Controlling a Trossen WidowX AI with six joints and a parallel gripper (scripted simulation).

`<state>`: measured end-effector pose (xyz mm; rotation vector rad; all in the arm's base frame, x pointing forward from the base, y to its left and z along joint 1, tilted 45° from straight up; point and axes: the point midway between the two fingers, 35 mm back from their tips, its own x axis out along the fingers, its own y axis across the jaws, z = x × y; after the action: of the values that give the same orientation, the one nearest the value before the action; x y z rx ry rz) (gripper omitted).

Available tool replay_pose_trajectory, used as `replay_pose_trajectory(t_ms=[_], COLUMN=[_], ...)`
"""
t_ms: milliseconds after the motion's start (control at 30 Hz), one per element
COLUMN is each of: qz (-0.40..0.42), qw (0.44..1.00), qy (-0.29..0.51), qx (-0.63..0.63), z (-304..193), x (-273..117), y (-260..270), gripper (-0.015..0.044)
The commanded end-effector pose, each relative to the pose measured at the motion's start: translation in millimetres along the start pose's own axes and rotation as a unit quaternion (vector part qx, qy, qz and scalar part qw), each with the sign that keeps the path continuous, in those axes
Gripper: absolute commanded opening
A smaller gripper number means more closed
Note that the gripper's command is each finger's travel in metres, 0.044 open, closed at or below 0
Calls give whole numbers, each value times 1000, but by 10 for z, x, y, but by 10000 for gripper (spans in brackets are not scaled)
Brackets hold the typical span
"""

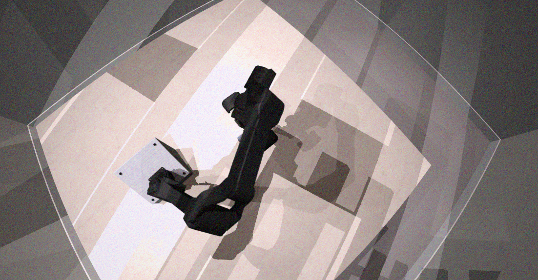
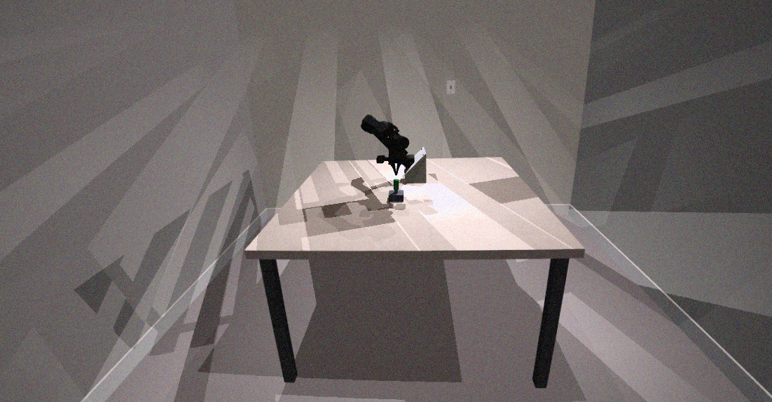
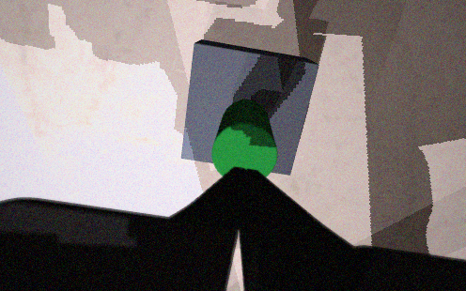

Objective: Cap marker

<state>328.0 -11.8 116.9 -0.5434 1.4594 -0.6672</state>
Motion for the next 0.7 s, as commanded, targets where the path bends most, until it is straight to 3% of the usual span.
replay_pose_trajectory(t_ms=[0, 667], qz=[-3, -3], qw=[1000, 1000], qy=[0, 0], qx=[-1, -1], z=[-2, 4], x=[56, 334], y=[-10, -12], gripper=[0, 0])
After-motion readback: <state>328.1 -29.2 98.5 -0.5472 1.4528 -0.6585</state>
